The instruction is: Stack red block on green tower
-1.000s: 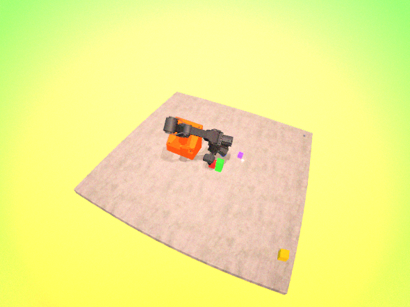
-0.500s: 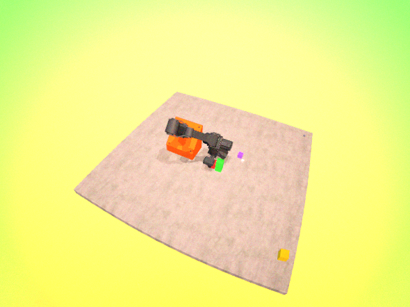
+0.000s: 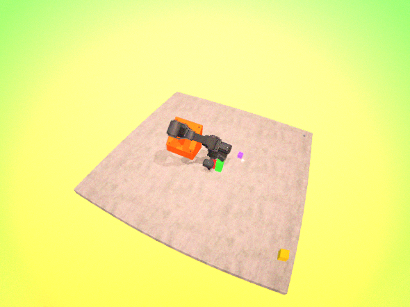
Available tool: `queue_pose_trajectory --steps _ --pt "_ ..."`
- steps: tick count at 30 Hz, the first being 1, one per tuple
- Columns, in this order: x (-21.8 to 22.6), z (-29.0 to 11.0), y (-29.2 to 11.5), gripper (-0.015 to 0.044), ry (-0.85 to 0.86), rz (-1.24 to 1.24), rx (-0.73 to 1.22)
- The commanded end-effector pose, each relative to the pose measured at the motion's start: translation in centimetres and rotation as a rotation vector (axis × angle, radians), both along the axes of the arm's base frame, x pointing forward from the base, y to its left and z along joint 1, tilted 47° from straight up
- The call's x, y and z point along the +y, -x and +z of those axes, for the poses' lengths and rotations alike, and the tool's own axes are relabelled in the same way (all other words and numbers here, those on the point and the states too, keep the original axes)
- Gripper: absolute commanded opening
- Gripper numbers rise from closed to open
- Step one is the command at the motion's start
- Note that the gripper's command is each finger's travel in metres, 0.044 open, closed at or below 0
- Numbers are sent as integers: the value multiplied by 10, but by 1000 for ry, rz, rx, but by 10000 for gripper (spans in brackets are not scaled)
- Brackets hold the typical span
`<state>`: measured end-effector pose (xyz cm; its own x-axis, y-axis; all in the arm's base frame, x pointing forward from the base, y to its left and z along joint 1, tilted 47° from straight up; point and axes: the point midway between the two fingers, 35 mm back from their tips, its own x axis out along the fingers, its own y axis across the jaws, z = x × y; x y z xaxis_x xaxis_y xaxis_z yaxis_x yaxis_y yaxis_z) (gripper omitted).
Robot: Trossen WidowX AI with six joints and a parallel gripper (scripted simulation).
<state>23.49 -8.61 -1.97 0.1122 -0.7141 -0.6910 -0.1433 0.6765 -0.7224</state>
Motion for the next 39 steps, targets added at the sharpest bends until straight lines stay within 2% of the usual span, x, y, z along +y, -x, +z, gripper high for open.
queue_pose_trajectory --steps 1,10,20,27,32,39 --pt "-1 -1 2 440 6 4 8" --pt "-1 -1 2 440 6 4 8" --pt "-1 -1 2 177 6 4 8" --pt "-1 -1 2 131 6 4 8" --pt "6 5 2 0 4 4 8" --pt "27 24 5 0 3 4 8"
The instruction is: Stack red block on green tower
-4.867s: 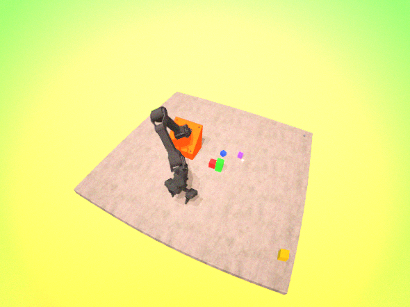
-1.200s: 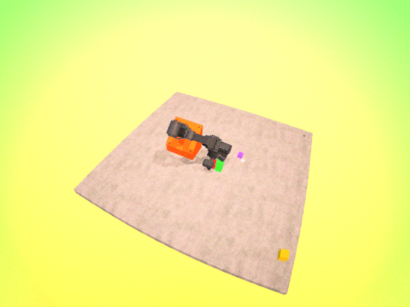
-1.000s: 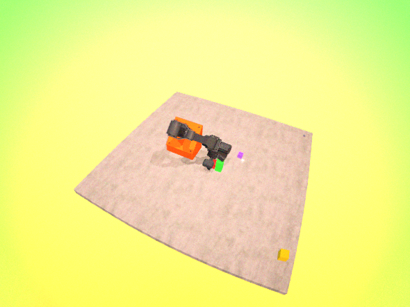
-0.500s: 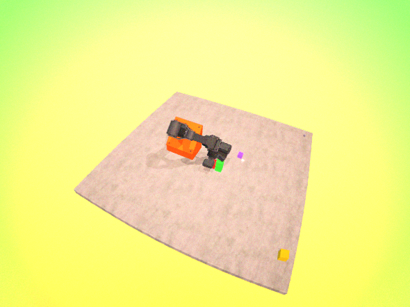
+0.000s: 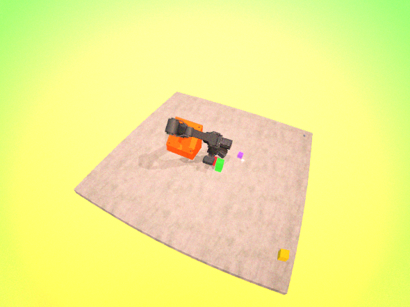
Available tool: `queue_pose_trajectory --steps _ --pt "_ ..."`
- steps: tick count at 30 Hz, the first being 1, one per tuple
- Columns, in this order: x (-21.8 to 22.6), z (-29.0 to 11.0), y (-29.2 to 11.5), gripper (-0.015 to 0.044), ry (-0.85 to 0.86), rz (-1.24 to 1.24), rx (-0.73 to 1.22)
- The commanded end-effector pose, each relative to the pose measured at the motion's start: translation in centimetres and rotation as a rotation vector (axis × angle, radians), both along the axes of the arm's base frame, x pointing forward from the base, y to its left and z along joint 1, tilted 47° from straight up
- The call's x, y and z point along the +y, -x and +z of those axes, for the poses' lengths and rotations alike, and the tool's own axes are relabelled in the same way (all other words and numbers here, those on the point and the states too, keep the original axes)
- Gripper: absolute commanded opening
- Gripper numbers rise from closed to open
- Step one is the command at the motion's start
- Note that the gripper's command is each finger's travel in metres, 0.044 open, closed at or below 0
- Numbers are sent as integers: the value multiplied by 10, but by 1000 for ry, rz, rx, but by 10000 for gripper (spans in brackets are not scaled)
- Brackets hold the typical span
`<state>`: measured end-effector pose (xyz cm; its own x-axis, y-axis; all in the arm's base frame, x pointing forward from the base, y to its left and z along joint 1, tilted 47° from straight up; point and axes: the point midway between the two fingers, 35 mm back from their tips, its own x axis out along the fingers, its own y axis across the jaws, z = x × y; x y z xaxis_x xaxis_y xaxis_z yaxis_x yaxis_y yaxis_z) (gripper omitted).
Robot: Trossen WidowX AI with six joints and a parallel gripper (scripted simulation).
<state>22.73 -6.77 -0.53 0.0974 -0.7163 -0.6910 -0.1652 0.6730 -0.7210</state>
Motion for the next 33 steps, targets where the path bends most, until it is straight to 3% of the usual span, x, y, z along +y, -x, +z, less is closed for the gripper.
queue_pose_trajectory --steps 1,18,25,33 --pt "11 12 -2 0 -1 0 -18" --pt "66 64 6 0 -3 0 -17" --pt "68 66 7 0 -3 0 -17" --pt "69 70 -22 0 -10 -11 -26"
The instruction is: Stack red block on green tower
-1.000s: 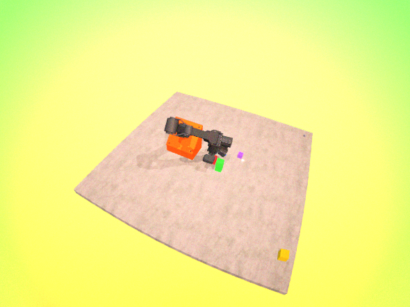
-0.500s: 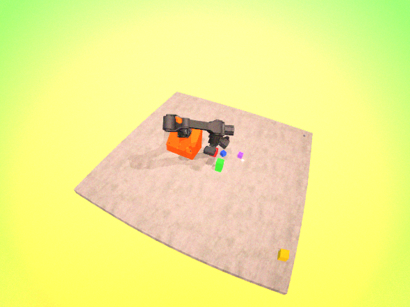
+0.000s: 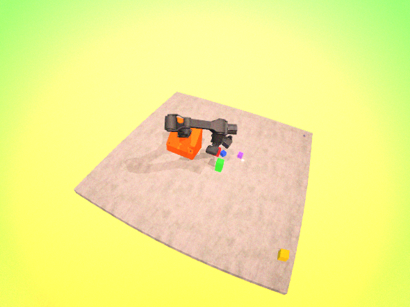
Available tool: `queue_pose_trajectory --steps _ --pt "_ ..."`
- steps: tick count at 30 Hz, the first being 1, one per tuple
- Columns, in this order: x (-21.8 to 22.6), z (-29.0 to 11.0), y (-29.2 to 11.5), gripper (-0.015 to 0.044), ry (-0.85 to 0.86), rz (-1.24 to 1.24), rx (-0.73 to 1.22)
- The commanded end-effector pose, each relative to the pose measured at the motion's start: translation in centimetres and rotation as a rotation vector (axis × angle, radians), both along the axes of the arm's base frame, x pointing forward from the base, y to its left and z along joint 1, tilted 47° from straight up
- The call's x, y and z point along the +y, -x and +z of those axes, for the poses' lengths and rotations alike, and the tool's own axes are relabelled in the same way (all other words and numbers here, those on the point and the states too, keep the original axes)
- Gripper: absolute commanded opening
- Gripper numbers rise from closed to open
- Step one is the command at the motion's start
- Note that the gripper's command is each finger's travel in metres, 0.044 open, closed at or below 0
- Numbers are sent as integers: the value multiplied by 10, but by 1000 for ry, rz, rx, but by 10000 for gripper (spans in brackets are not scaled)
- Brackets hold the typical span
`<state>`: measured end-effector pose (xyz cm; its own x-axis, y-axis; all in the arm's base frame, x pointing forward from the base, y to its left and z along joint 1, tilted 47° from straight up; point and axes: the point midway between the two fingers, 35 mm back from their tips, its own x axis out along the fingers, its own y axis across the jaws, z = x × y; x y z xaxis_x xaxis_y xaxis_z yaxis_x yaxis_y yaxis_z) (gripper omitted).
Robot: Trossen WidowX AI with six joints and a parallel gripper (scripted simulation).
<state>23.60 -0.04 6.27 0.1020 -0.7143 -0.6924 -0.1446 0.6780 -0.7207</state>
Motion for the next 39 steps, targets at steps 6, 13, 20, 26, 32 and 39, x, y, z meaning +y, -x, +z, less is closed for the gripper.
queue_pose_trajectory --steps 6,13,20,26,32,39 --pt "1 7 -38 0 1 9 -3" --pt "-4 3 -37 0 2 11 -2" --pt "-13 -5 -35 0 2 11 -2" --pt "-28 -20 -38 0 3 11 -2" --pt "-29 -20 -38 0 3 11 -2" --pt "-29 -20 -38 0 3 11 -2"
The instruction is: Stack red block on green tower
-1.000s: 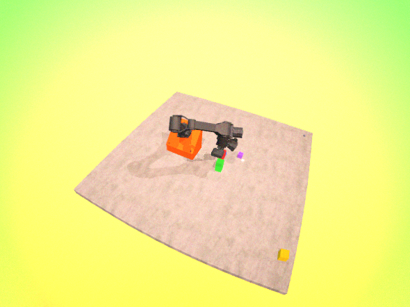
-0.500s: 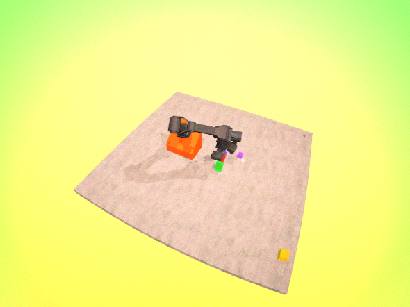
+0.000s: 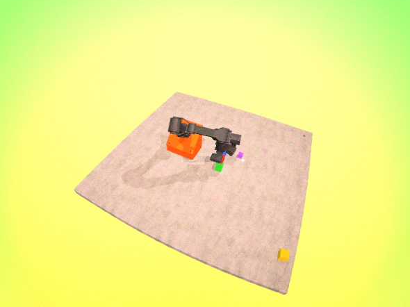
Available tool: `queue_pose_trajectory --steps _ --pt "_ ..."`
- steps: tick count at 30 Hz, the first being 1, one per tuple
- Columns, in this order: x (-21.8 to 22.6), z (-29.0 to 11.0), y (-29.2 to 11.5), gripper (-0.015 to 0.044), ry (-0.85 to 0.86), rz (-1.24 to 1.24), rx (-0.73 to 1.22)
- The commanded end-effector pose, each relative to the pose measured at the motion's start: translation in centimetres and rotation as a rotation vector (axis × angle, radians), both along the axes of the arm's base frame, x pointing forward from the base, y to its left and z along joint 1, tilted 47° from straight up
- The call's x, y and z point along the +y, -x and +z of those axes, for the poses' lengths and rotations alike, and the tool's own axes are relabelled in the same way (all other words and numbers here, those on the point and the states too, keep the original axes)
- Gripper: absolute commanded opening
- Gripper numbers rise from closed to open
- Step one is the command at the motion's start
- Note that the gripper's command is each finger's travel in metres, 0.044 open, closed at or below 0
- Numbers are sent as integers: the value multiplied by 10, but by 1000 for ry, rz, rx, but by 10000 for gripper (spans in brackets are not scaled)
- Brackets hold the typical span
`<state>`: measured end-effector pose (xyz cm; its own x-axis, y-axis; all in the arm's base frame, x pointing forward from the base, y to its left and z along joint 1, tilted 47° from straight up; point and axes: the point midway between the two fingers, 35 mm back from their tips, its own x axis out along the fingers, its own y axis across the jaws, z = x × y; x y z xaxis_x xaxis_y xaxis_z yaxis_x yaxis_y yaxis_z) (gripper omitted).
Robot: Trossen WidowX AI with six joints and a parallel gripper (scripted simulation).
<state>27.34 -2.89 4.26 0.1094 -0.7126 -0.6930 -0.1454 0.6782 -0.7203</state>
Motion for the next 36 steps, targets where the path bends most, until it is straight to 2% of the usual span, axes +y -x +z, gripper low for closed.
queue_pose_trajectory --steps 1,14,30,31,36 --pt "-1 0 0 0 5 5 2" --pt "1 1 0 0 5 5 2" --pt "0 0 0 420 0 1 0" --pt "0 0 0 440 0 1 0" --pt "0 0 0 440 0 1 0"
